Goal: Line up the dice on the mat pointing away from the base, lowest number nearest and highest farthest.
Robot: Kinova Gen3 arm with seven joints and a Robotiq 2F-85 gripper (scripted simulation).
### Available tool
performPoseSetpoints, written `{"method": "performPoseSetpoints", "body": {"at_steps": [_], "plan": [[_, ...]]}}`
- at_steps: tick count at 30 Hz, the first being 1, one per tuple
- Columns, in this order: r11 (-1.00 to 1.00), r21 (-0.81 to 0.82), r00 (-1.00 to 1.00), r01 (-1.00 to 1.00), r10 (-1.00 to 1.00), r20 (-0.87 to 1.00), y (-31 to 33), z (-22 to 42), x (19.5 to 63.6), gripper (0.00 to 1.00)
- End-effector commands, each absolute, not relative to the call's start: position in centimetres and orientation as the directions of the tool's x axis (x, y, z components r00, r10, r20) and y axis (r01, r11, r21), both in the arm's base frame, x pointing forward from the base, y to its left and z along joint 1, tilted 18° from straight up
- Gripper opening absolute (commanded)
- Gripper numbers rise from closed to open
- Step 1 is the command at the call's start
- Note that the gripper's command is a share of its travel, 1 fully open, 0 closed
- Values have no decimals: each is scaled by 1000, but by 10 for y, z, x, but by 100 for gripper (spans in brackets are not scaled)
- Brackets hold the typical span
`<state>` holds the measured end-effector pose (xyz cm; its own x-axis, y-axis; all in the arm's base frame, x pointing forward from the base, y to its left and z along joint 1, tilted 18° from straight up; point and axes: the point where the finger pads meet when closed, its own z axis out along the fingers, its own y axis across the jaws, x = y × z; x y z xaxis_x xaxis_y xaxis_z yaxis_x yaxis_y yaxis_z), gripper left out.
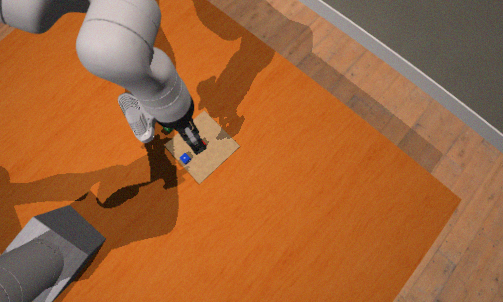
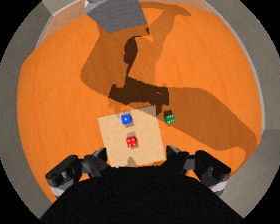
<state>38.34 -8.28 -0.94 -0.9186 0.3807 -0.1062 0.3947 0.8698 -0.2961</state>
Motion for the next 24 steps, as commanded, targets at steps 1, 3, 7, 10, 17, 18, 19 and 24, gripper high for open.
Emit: {"method": "performPoseSetpoints", "body": {"at_steps": [1,3,7,10,17,18,19,24], "plan": [[856,-294,-905,425,409,-117,-79,-11,383,100],[837,-288,-885,465,447,-130,-76,-12,383,100],[787,-274,-833,552,530,-158,-70,-16,383,100],[740,-259,-784,621,594,-180,-65,-18,383,100],[641,-229,-680,732,700,-217,-56,-23,382,100],[619,-222,-657,754,720,-224,-54,-24,382,100],[595,-215,-633,774,739,-231,-52,-25,382,100],[469,-175,-500,866,825,-263,-42,-30,381,100]]}}
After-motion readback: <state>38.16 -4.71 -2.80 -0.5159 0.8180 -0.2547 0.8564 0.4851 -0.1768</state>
